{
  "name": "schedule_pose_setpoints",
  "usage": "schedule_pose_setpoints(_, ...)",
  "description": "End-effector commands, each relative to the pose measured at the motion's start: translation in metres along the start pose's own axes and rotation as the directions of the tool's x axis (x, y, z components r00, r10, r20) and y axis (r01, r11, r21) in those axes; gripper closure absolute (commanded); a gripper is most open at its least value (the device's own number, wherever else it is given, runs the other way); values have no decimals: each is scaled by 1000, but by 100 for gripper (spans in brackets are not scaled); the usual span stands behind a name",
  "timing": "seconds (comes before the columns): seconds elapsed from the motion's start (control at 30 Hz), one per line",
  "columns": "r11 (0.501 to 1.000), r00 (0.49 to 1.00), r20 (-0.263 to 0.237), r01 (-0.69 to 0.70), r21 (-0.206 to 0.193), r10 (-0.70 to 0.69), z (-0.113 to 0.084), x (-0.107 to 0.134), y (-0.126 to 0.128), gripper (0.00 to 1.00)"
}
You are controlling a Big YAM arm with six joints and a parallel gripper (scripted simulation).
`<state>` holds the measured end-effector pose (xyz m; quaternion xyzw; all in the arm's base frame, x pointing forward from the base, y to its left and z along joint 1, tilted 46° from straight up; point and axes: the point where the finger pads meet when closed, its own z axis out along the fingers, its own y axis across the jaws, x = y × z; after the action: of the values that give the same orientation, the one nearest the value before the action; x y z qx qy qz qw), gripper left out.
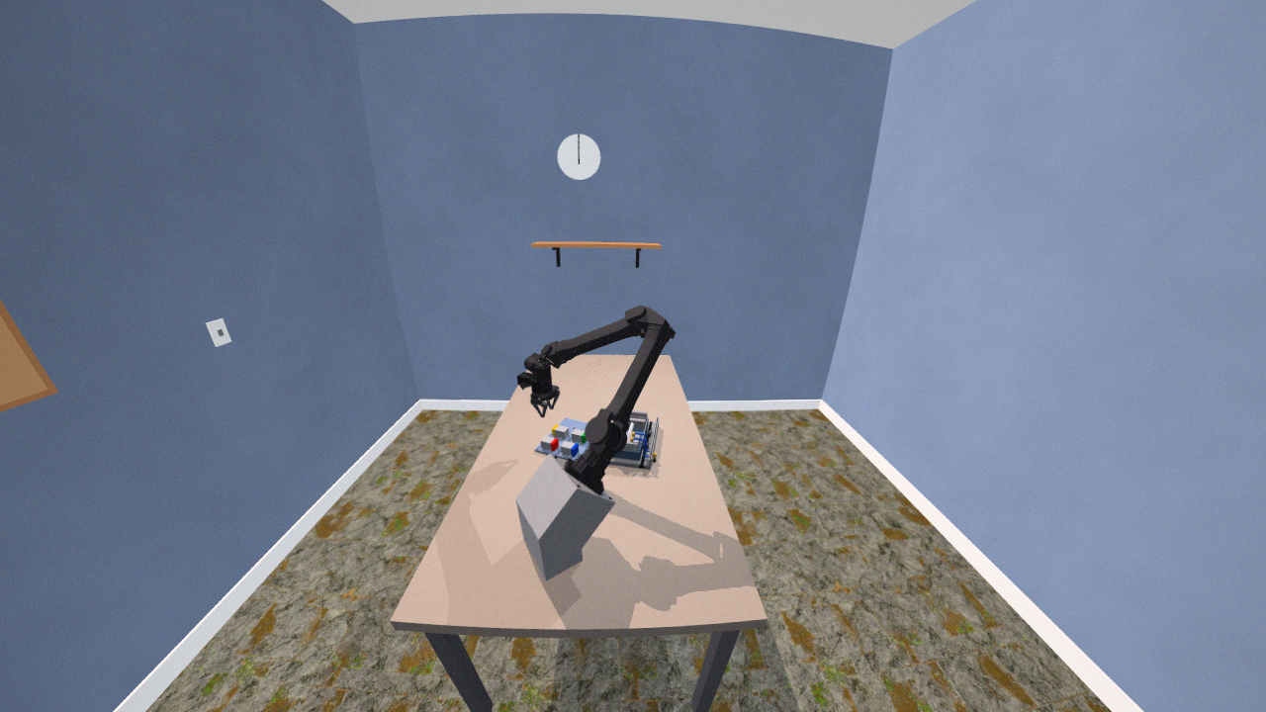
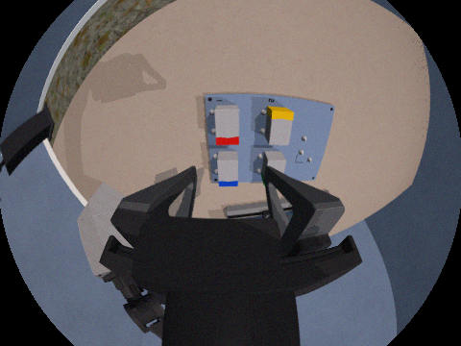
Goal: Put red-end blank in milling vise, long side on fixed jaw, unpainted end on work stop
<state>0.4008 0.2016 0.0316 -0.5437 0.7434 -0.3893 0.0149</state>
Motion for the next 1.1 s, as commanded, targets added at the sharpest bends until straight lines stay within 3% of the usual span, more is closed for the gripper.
schedule_pose_setpoints(0.0, 1000, 999, 24, 29, 11, -30, -8, -5, 9, 36)
schedule_pose_setpoints(0.17, 1000, 1000, -10, 17, -11, -17, 15, 3, 7, 36)
schedule_pose_setpoints(0.37, 1000, 1000, 3, 0, -2, 0, 16, 5, -1, 36)
schedule_pose_setpoints(0.83, 1000, 1000, -12, 18, -9, -18, 67, 4, 7, 36)
schedule_pose_setpoints(0.93, 1000, 1000, 2, 0, 2, 0, 63, 6, -1, 36)
schedule_pose_setpoints(1.07, 1000, 1000, -12, 18, -10, -18, 85, 5, 7, 36)
